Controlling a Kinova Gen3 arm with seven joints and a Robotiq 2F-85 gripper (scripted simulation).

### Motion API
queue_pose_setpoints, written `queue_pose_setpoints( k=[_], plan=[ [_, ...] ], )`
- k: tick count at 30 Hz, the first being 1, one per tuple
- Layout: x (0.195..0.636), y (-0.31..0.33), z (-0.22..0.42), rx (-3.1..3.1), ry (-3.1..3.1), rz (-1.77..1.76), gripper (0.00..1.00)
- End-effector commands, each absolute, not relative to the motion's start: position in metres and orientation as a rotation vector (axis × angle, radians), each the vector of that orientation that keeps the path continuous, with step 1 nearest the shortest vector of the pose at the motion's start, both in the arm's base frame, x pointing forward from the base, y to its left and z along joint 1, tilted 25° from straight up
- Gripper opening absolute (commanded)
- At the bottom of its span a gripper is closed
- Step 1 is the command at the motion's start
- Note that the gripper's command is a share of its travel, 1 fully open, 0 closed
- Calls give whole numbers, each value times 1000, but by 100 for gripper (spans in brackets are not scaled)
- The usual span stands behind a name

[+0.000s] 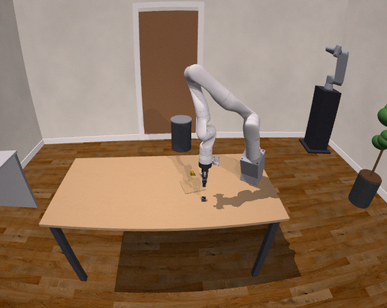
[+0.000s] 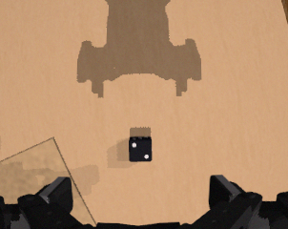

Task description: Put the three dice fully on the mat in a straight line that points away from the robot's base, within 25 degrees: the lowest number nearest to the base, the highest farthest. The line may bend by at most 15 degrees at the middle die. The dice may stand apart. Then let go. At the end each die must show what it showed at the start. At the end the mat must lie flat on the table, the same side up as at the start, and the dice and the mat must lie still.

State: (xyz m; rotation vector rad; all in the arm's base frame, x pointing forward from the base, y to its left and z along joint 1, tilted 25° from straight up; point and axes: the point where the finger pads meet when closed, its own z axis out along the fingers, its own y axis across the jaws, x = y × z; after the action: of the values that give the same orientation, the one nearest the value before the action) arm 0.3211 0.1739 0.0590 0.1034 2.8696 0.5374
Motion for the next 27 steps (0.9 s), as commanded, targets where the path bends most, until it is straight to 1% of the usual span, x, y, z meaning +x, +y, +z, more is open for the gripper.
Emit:
queue_pose_setpoints(
  k=[1,16,27],
  plan=[
    [321,174,59,104,2869,537,100],
    [322,174,58,42,2862,527,100],
    [327,174,54,-296,2804,467,100]
  ],
)
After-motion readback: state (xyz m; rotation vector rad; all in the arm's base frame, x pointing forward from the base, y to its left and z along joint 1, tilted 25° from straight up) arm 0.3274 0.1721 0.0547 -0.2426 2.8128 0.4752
